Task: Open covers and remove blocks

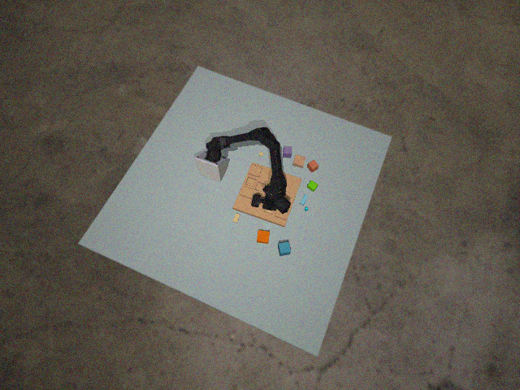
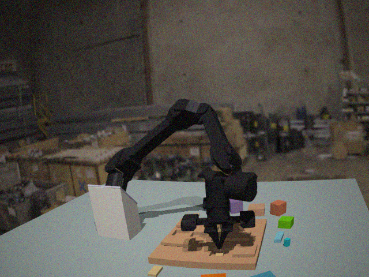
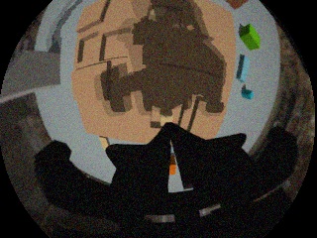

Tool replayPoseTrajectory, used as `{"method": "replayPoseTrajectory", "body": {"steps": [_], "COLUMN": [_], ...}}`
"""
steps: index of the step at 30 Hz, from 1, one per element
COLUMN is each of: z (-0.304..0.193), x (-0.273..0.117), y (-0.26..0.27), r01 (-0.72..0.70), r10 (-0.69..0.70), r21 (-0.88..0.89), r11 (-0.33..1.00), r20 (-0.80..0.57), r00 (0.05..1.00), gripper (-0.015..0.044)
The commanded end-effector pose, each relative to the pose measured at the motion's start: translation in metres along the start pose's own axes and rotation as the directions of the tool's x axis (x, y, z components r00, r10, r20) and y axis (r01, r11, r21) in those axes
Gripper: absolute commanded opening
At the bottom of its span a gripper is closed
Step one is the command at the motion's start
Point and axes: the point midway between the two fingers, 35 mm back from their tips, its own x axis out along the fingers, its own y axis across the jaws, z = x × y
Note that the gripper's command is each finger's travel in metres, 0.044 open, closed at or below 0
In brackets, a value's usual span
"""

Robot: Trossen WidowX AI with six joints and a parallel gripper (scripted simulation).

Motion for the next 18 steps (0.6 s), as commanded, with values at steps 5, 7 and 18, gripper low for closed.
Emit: {"method": "replayPoseTrajectory", "body": {"steps": [5, 7, 18], "z": [0.000, 0.000, 0.000], "x": [0.009, 0.011, 0.018], "y": [0.002, 0.002, 0.002], "r01": [0.003, 0.003, 0.003], "r10": [-0.003, -0.003, -0.003], "r21": [0.007, 0.007, 0.007], "r11": [1.000, 1.000, 1.000], "r20": [0.004, 0.004, 0.005], "r00": [1.000, 1.000, 1.000], "gripper": [0.0000, 0.0000, 0.0000]}}
